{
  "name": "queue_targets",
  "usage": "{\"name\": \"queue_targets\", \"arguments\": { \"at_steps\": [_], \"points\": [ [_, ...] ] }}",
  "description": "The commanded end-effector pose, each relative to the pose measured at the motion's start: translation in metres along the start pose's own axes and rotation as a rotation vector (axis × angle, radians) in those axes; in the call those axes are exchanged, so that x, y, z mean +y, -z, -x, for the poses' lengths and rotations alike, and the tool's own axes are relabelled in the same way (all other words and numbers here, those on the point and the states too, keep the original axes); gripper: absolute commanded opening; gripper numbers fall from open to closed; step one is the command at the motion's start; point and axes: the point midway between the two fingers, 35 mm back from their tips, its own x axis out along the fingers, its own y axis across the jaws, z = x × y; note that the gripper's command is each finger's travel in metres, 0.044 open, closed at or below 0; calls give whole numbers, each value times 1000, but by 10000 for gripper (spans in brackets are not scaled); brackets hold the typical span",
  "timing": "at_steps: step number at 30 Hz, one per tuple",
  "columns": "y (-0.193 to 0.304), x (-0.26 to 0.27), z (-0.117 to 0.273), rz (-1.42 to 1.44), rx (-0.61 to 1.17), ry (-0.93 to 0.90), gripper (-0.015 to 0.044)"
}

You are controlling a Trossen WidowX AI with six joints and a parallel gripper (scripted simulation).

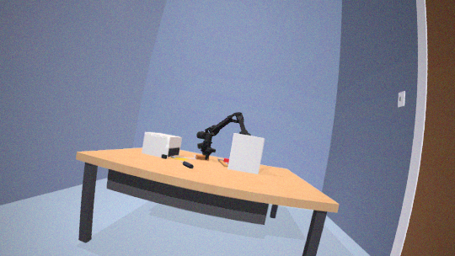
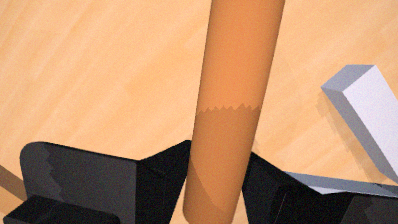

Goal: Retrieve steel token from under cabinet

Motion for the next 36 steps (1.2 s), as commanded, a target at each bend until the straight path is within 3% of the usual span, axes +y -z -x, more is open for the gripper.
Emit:
{"name": "queue_targets", "arguments": {
  "at_steps": [1,36],
  "points": [
    [-9,-1,0,-2,-6,1,0],
    [-63,0,1,-3,-7,0,0]
  ]
}}
